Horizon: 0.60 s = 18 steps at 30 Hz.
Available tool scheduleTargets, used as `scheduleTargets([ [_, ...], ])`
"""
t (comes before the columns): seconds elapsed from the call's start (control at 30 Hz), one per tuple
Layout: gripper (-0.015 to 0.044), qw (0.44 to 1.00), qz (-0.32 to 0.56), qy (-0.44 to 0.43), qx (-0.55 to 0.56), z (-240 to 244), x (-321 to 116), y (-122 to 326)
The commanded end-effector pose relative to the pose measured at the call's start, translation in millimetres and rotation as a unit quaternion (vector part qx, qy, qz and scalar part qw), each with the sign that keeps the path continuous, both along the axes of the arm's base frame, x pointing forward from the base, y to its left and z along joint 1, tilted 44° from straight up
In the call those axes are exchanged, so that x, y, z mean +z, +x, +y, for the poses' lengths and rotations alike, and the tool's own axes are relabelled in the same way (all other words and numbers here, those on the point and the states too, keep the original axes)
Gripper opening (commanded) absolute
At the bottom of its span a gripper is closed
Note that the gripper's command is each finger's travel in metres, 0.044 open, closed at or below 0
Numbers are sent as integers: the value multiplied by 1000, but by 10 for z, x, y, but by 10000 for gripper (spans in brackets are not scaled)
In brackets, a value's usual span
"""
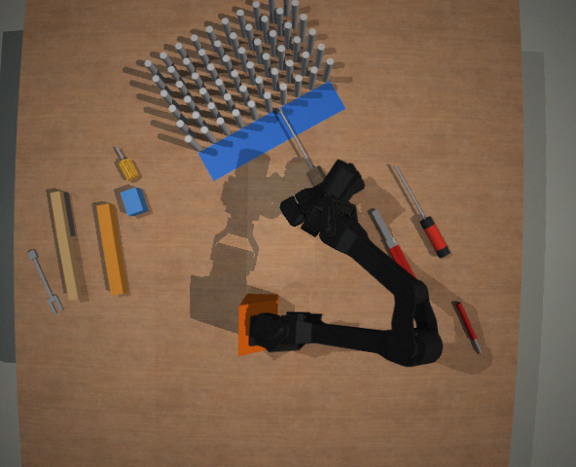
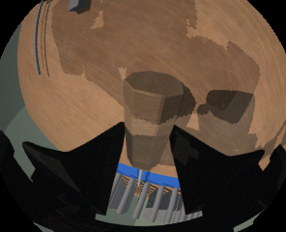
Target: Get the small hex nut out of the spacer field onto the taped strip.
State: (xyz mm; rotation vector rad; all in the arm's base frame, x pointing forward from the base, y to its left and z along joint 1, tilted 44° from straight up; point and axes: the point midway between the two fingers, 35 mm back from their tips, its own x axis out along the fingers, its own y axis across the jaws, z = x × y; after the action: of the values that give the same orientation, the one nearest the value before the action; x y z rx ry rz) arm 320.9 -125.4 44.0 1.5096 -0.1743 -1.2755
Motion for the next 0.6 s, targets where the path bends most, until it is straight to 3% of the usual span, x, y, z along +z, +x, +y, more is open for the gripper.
scheduleTargets([
  [0.0,0,1000,0,-2,1,-16,21,-33],
  [0.57,0,1000,0,-1,0,30,76,-40],
])
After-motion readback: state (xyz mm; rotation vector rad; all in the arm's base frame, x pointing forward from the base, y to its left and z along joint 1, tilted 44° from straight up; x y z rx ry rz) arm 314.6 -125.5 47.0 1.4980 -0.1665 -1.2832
